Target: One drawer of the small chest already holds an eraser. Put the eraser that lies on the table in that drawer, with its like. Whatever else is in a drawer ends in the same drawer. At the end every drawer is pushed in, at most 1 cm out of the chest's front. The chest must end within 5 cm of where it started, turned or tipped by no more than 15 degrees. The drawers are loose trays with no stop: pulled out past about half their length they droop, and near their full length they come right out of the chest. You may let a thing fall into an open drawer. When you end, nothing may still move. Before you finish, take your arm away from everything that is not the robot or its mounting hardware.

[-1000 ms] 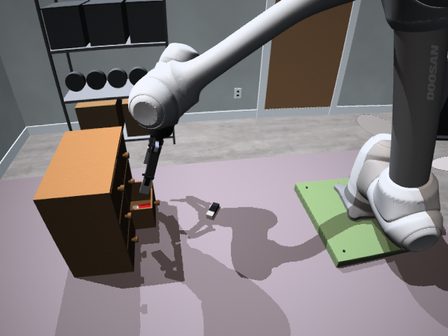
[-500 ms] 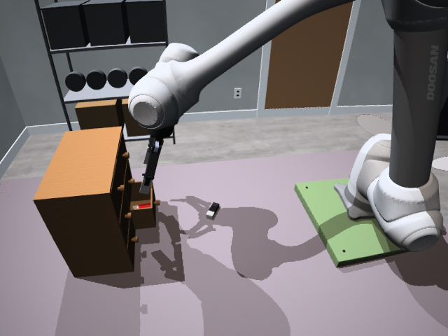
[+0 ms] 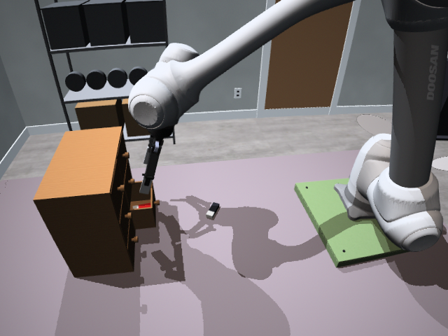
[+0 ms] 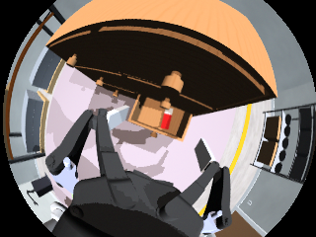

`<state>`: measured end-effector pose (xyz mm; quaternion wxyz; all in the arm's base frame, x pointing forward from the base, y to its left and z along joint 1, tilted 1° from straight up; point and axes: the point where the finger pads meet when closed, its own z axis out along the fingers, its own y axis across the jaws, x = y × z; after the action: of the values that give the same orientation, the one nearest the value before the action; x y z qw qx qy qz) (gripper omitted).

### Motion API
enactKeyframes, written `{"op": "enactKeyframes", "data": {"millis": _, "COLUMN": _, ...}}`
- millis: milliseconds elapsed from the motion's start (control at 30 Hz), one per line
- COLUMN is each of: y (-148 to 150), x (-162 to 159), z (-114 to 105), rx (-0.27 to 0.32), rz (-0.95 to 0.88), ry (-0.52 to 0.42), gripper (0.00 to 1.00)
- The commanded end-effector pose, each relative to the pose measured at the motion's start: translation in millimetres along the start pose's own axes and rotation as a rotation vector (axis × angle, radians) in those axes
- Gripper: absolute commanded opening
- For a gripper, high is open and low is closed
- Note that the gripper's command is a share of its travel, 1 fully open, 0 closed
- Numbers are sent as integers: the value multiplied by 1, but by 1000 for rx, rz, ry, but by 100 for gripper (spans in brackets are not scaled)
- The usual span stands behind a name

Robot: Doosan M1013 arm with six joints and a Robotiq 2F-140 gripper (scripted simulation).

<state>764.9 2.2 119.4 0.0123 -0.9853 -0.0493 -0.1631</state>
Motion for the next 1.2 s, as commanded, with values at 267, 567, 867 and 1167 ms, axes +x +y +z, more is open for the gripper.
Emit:
{"op": "enactKeyframes", "data": {"millis": 267, "y": 0, "x": 0, "z": 0, "rx": 0, "rz": 0, "ry": 0, "gripper": 100}}
{"op": "enactKeyframes", "data": {"millis": 567, "y": 0, "x": 0, "z": 0, "rx": 0, "rz": 0, "ry": 0, "gripper": 100}}
{"op": "enactKeyframes", "data": {"millis": 867, "y": 0, "x": -2, "z": -4, "rx": 0, "rz": -2, "ry": -12, "gripper": 100}}
{"op": "enactKeyframes", "data": {"millis": 1167, "y": 2, "x": -25, "z": -54, "rx": 1, "rz": -20, "ry": -148, "gripper": 100}}
